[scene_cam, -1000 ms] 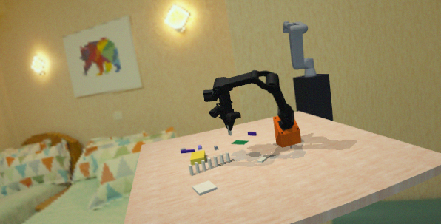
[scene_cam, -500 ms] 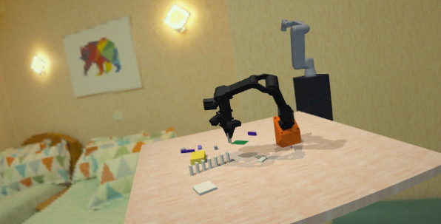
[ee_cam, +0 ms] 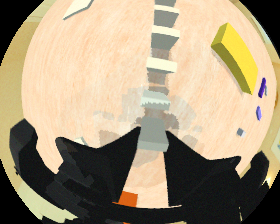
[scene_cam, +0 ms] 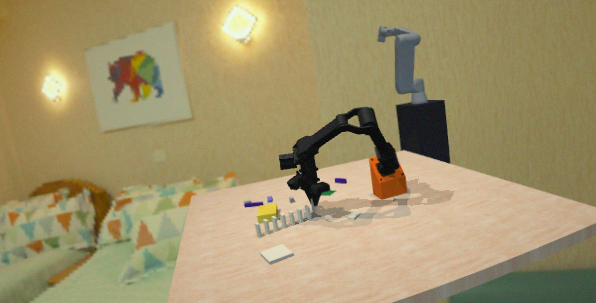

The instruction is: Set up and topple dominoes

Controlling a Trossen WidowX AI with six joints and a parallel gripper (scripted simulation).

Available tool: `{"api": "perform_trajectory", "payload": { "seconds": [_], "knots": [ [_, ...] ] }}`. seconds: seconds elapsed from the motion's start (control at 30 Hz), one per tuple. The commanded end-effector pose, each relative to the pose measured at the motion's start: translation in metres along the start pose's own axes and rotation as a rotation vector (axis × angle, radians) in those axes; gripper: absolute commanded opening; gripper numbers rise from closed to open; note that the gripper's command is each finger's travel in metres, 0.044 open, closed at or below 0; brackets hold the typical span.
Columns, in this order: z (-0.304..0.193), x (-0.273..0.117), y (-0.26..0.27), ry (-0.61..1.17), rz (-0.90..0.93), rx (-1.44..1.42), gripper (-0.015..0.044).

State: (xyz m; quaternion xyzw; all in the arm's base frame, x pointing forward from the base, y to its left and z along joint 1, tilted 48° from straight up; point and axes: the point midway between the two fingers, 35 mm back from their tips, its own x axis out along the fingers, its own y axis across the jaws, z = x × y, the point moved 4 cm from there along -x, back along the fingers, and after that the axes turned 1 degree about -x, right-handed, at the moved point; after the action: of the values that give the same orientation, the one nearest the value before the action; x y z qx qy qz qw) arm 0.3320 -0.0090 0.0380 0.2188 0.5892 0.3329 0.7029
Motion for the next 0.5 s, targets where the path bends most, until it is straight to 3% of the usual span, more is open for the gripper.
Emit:
{"api": "perform_trajectory", "payload": {
  "seconds": [0.0, 0.4, 0.47],
  "knots": [
    [-0.0028, 0.0146, 0.0027, 0.001, 0.010, 0.003, 0.0107],
    [-0.0028, 0.0146, 0.0027, 0.001, 0.010, 0.003, 0.0107],
    [-0.0028, 0.0146, 0.0027, 0.001, 0.010, 0.003, 0.0160]
  ]
}}
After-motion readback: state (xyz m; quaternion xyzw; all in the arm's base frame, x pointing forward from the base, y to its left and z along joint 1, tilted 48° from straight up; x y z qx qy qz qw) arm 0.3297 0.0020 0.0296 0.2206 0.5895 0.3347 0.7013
